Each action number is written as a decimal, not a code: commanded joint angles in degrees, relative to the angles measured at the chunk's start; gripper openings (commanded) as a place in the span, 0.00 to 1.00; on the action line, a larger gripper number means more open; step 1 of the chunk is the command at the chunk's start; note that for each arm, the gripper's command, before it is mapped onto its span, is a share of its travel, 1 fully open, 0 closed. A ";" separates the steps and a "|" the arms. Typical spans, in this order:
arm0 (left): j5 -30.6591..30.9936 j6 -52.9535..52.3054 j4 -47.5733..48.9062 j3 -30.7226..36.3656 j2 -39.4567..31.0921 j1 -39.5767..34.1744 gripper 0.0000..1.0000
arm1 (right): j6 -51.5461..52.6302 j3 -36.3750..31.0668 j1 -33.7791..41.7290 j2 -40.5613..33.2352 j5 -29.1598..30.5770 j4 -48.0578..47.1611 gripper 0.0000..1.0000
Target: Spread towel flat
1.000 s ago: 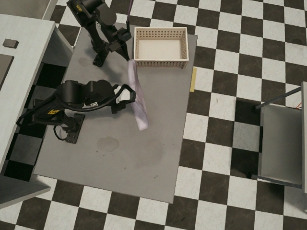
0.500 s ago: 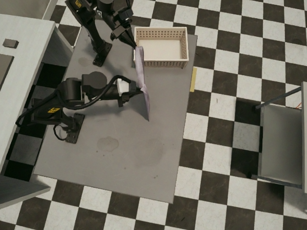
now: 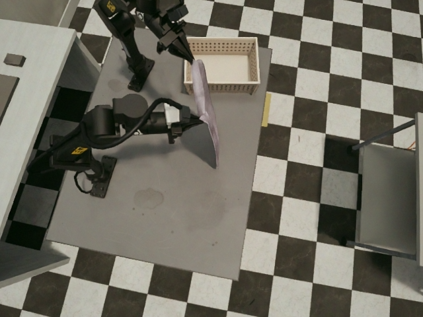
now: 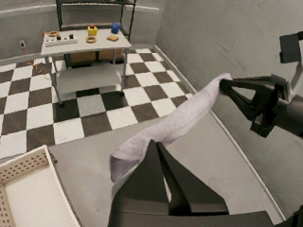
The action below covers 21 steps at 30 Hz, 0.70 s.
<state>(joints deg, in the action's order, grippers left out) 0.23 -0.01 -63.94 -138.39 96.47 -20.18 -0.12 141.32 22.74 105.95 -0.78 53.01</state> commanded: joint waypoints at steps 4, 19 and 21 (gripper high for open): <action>-0.95 0.33 -0.75 -1.91 -0.46 0.52 0.00 | 0.25 2.44 0.27 -0.17 1.07 -0.41 0.00; -0.93 0.31 0.75 -2.10 0.98 1.06 0.00 | 0.26 2.44 -0.17 0.75 1.08 -2.26 0.00; -0.93 0.32 0.53 -2.12 1.00 1.07 0.00 | 0.25 2.48 -0.17 0.78 1.08 -2.25 0.00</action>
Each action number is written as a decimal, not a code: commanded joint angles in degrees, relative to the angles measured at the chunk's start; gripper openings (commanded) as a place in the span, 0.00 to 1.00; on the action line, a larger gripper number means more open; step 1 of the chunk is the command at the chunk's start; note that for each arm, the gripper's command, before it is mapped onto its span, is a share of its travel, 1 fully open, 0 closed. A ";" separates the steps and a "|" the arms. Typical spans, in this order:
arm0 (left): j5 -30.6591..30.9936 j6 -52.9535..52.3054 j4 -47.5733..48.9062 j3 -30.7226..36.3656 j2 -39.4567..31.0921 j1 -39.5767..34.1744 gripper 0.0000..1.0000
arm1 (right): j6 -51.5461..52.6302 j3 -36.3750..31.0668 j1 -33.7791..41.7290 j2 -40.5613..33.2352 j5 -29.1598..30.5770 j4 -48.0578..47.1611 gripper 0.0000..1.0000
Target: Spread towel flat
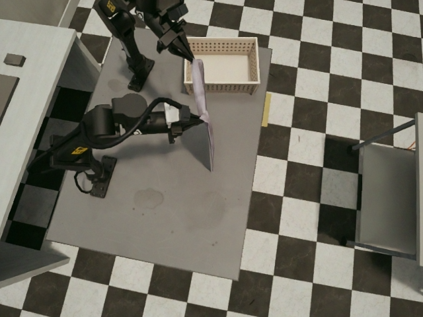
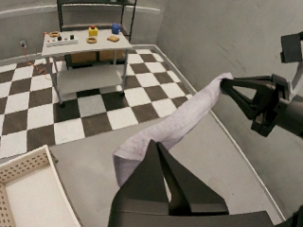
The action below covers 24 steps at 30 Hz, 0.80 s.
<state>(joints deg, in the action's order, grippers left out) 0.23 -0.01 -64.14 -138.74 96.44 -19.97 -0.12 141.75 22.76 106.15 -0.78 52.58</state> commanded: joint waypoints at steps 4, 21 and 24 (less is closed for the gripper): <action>-0.86 0.23 4.29 -2.74 3.73 3.25 0.00 | 0.26 1.28 -1.34 3.09 1.06 -7.90 0.00; -0.88 0.21 14.85 -4.79 10.83 7.29 0.00 | 0.34 -20.07 -2.45 1.83 0.89 -44.14 0.00; -0.89 0.22 14.93 -4.52 9.31 7.27 0.00 | 0.31 -24.59 -2.39 0.82 1.01 -50.22 0.00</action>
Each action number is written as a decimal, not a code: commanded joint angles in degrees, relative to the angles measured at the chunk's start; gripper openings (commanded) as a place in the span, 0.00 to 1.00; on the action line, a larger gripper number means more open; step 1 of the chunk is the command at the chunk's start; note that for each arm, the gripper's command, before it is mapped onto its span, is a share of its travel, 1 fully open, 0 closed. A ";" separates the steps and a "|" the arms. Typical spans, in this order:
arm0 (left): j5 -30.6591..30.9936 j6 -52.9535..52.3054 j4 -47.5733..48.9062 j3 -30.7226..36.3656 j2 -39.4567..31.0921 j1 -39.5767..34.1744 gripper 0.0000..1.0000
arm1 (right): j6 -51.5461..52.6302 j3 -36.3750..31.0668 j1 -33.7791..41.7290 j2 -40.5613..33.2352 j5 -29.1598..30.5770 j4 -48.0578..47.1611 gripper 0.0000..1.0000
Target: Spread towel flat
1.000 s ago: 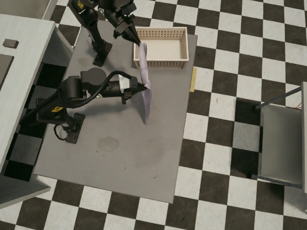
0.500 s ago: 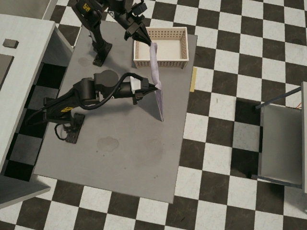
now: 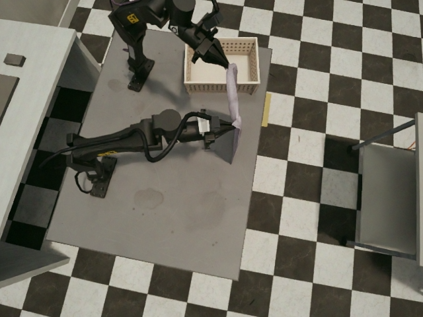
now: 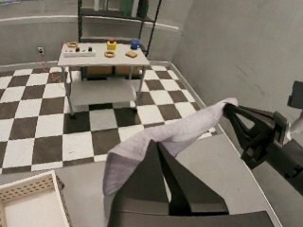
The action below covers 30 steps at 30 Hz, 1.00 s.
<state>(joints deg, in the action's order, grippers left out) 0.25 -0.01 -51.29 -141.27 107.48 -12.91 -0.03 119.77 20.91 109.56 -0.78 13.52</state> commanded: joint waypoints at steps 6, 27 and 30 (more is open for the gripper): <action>-0.92 0.21 0.85 -2.79 -1.27 0.21 0.00 | 0.22 -2.69 -0.51 -1.42 1.09 -15.80 0.00; -0.92 0.15 10.24 -5.96 4.90 3.34 0.00 | 0.20 0.56 -1.49 15.05 1.14 -48.61 0.00; -0.91 0.14 8.78 -6.93 6.38 3.36 0.00 | 0.19 2.15 -1.50 15.88 1.16 -46.48 0.00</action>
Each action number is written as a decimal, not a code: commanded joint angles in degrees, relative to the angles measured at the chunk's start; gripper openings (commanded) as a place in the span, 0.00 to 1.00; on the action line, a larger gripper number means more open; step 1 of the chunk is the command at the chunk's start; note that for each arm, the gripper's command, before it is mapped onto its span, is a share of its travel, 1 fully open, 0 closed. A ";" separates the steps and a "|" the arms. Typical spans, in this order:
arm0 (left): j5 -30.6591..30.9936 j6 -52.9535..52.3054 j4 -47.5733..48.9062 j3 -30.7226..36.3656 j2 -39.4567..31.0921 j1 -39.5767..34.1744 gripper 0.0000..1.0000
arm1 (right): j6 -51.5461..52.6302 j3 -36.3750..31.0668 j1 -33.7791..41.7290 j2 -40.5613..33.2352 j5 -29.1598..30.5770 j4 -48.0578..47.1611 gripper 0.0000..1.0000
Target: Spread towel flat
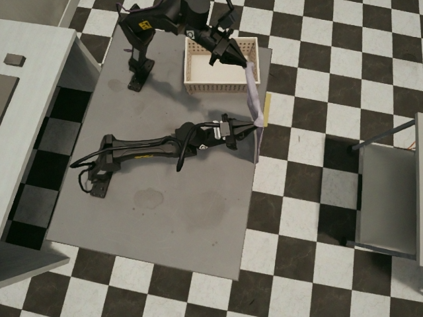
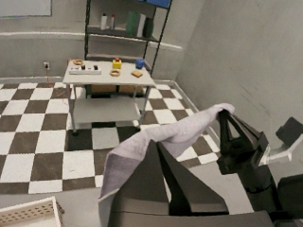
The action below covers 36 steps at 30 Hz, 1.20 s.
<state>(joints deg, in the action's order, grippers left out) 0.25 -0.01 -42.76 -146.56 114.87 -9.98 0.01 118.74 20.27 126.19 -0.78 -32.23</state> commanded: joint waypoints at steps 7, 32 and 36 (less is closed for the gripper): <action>-0.89 0.13 4.81 7.29 -4.54 0.44 0.00 | 0.12 3.35 -0.86 -2.73 1.18 1.50 0.00; -0.92 0.15 18.39 26.23 -12.53 0.42 0.00 | 0.08 -5.18 -0.88 -6.01 1.12 5.10 0.00; -0.91 0.14 17.90 25.99 -12.32 0.43 0.00 | 0.08 -5.24 -0.88 -6.04 1.12 5.08 0.00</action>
<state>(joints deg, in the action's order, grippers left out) 0.12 -0.01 -25.52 -119.55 104.57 -9.98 0.01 114.32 20.16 122.08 -0.30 -27.03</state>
